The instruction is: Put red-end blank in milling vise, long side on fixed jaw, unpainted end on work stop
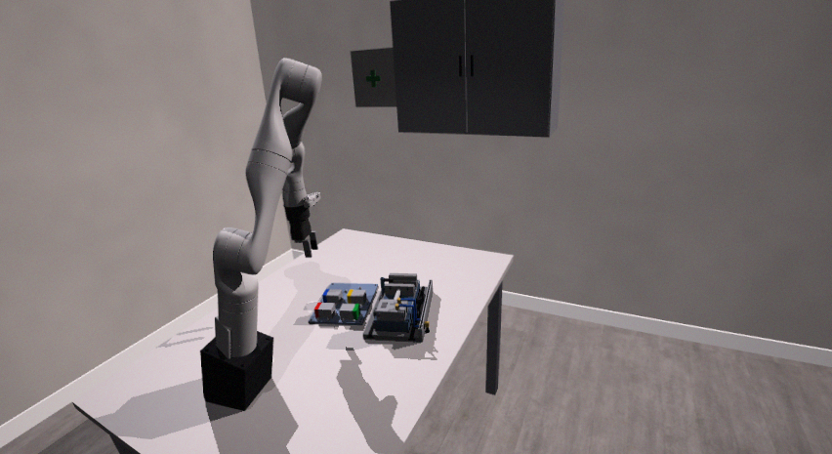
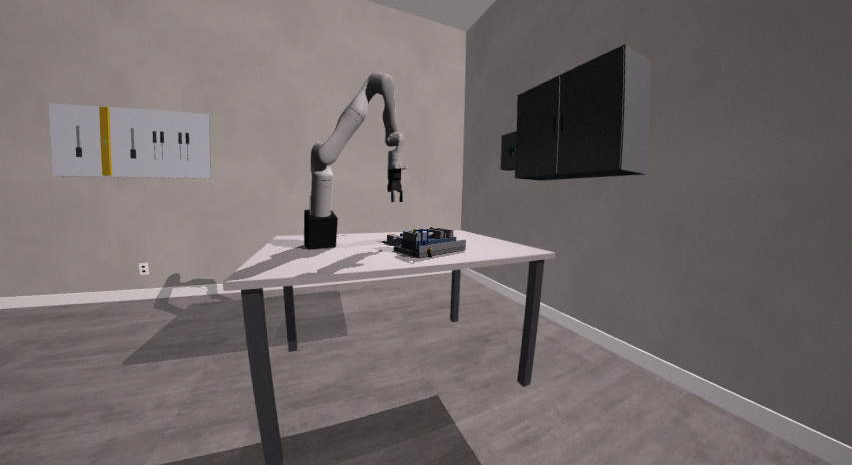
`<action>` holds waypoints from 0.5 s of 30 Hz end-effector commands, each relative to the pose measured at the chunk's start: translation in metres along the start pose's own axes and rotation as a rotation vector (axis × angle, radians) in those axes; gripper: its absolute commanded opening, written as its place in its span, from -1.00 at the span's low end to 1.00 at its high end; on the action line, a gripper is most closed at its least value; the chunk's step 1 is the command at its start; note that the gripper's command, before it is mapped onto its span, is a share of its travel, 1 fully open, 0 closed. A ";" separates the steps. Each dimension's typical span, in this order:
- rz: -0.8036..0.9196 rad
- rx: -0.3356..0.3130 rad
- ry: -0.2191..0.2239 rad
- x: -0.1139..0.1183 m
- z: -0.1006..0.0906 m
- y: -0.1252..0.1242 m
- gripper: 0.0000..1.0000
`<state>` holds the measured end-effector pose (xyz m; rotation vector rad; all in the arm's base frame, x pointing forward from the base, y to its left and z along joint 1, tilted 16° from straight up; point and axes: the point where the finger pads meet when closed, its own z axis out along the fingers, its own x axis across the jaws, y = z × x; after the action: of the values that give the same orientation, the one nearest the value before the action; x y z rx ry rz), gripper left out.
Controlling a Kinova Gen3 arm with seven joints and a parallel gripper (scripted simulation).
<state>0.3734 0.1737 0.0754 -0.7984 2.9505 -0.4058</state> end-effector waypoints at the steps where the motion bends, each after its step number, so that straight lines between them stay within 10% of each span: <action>1: -0.004 0.002 0.017 0.005 0.014 0.001 1.00; 15: -0.003 0.002 0.014 0.005 0.032 0.000 1.00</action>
<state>0.3736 0.1635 0.0456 -0.8012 2.9607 -0.4147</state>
